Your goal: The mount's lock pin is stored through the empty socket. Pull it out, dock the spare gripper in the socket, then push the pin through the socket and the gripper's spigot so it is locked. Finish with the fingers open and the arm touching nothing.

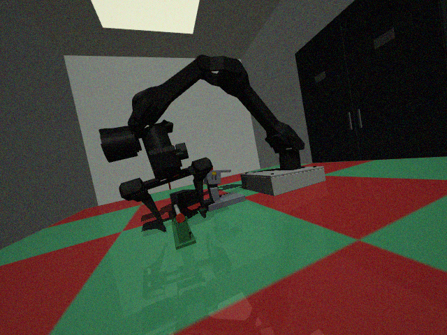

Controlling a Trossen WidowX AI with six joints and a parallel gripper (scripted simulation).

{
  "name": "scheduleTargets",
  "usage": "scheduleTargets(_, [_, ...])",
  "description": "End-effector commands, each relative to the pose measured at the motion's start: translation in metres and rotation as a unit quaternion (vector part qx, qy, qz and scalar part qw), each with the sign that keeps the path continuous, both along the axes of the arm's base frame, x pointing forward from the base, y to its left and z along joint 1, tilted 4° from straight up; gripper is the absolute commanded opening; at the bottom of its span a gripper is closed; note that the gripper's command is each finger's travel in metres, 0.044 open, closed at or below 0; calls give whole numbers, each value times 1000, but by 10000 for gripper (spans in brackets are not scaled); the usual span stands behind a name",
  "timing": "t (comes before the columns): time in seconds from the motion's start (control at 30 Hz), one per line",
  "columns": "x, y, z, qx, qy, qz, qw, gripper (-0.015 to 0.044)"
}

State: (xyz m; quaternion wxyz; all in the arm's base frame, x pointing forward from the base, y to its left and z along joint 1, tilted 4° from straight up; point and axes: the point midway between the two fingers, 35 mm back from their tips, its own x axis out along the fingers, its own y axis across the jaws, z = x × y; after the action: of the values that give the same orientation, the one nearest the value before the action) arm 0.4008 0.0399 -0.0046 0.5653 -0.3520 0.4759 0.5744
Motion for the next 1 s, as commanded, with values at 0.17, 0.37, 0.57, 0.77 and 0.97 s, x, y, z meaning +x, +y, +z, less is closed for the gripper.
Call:
scheduleTargets(0.17, [-2, 0, 17, 0, 8, 0, 1000, 440])
scheduleTargets(0.37, [-6, 0, 25, 0, 19, 0, 1000, 440])
scheduleTargets(0.57, [-9, 0, 34, 1, 31, 0, 1000, 440])
scheduleTargets(0.77, [-13, 0, 43, 1, 41, 0, 999, 440])
scheduleTargets(0.97, [-16, 0, 52, 1, 52, 0, 999, 440])
